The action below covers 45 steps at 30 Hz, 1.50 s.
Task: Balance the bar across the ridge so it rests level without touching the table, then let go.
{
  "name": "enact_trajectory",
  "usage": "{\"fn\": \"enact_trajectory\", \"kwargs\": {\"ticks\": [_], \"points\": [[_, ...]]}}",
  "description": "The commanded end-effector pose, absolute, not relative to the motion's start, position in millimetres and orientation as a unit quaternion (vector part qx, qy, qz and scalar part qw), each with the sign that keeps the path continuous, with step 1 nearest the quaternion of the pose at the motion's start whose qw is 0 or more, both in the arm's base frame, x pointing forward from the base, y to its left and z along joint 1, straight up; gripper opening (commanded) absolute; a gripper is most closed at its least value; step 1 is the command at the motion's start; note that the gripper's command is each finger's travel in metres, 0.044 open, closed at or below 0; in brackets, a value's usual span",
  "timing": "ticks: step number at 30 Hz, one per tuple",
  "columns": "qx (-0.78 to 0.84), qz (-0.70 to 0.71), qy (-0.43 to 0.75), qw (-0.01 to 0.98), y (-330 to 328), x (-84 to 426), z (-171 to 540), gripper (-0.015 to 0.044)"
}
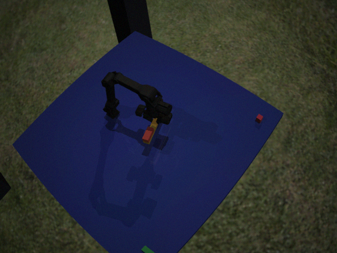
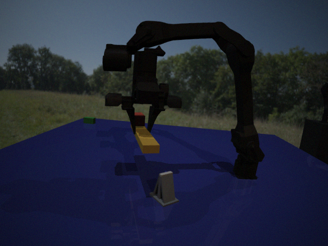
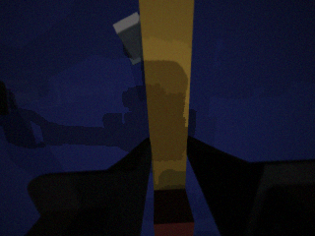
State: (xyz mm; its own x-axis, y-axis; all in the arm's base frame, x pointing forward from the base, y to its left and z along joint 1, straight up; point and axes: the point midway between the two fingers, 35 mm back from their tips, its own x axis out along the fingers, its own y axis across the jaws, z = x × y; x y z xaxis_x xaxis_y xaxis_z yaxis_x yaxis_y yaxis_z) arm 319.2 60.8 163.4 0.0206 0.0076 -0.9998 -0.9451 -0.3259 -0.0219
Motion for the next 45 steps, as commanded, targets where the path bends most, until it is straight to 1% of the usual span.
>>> {"fn": "enact_trajectory", "kwargs": {"ticks": [1, 16, 31, 37, 45], "points": [[-0.591, 0.576, 0.391, 0.408, 77.6, 312.8, 166.2, 0.0000], [-0.615, 0.602, 0.351, 0.369, 129.6, 284.5, 166.1, 0.0000], [-0.636, 0.626, 0.309, 0.328, 172.8, 245.0, 165.7, 0.0000], [-0.643, 0.634, 0.295, 0.314, 183.9, 228.4, 165.4, 0.0000], [-0.643, 0.634, 0.294, 0.313, 185.4, 226.9, 158.4, 0.0000]]}}
